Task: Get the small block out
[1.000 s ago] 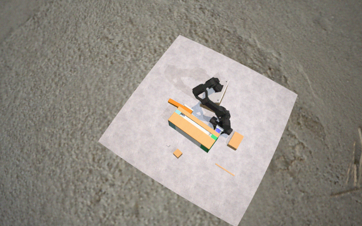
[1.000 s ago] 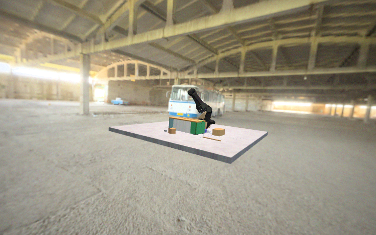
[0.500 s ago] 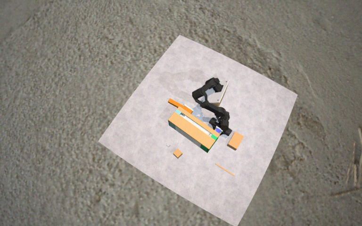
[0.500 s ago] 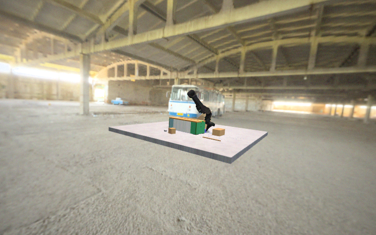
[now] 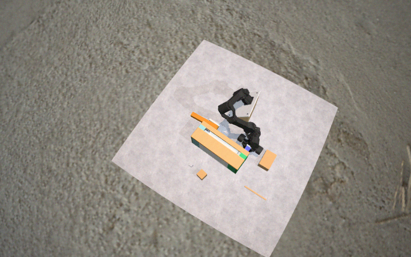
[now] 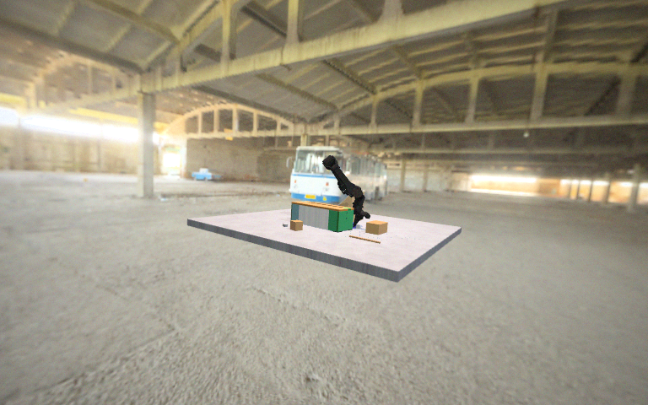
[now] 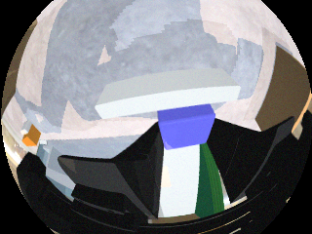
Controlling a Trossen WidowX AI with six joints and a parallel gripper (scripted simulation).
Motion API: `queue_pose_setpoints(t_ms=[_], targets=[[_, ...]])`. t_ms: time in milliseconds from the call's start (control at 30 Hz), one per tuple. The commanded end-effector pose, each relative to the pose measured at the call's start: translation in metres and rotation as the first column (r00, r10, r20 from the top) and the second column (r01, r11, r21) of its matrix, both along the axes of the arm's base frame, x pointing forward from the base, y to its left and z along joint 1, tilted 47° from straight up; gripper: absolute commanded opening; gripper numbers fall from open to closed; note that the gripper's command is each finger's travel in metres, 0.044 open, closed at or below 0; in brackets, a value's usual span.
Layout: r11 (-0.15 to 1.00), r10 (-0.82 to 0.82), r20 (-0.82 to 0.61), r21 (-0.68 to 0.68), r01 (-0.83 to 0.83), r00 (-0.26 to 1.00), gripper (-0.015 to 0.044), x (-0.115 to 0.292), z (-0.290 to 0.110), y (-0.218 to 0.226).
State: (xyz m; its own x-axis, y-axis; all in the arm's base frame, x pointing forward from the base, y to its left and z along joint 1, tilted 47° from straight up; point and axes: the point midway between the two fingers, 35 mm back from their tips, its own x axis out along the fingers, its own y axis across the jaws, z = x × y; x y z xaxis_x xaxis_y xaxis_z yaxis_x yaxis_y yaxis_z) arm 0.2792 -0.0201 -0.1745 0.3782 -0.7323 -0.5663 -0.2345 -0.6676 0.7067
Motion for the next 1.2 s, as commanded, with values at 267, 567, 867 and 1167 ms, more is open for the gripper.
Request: queue_pose_setpoints(t_ms=[267, 567, 867, 1167], targets=[[1.0, 0.001, -0.001, 0.012, -0.001, 1.0, 0.0, 0.003, 0.027, 0.033], [1.0, 0.022, -0.016, 0.008, -0.022, 1.0, 0.0, 0.001, 0.047, 0.05], [0.984, 0.176, -0.149, 0.032, -0.173, 0.973, 0.0, -0.007, 0.073, 0.074], [0.943, 0.331, -0.27, 0.07, -0.325, 0.904, 0.0, -0.022, 0.098, 0.095]])
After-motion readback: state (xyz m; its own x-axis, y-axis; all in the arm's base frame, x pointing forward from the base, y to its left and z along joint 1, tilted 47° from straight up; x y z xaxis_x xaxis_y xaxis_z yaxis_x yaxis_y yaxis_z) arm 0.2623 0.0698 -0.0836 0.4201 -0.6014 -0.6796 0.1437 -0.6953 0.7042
